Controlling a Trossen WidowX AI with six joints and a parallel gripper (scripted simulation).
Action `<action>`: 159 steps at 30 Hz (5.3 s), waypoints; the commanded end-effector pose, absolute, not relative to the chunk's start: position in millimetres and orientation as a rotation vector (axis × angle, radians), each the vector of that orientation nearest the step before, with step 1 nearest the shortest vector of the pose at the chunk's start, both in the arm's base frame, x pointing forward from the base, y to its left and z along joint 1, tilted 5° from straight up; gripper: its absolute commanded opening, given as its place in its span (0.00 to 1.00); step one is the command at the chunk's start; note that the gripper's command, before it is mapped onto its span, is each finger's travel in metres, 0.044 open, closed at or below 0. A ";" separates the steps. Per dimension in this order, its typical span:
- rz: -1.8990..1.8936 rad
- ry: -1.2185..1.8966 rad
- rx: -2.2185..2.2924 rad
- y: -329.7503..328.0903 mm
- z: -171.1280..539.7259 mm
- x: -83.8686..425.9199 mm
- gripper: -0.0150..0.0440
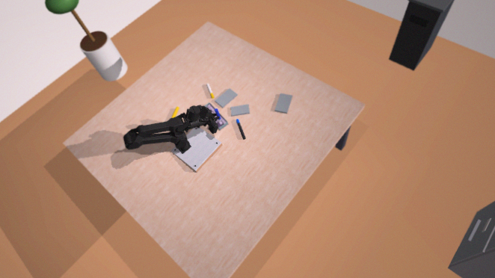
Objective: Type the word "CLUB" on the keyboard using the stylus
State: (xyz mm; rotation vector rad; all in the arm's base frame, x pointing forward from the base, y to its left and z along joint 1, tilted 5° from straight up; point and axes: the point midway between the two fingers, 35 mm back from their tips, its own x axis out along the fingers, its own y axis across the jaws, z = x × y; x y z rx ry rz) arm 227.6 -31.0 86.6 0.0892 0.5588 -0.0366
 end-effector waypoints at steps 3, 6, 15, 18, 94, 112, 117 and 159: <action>-0.038 0.557 0.081 -31.5 86.7 227.8 0.25; -0.038 0.557 0.081 -32.9 86.6 228.5 0.39; -0.038 0.557 0.081 -33.7 83.0 228.9 0.39; -0.038 0.557 0.081 -33.7 83.0 228.9 0.39; -0.038 0.557 0.081 -32.7 76.5 227.7 0.39; -0.042 0.557 0.086 -34.7 101.8 228.0 0.33; -0.041 0.561 0.087 -32.1 101.8 229.6 0.25; -0.033 0.553 0.092 42.4 107.4 252.4 0.25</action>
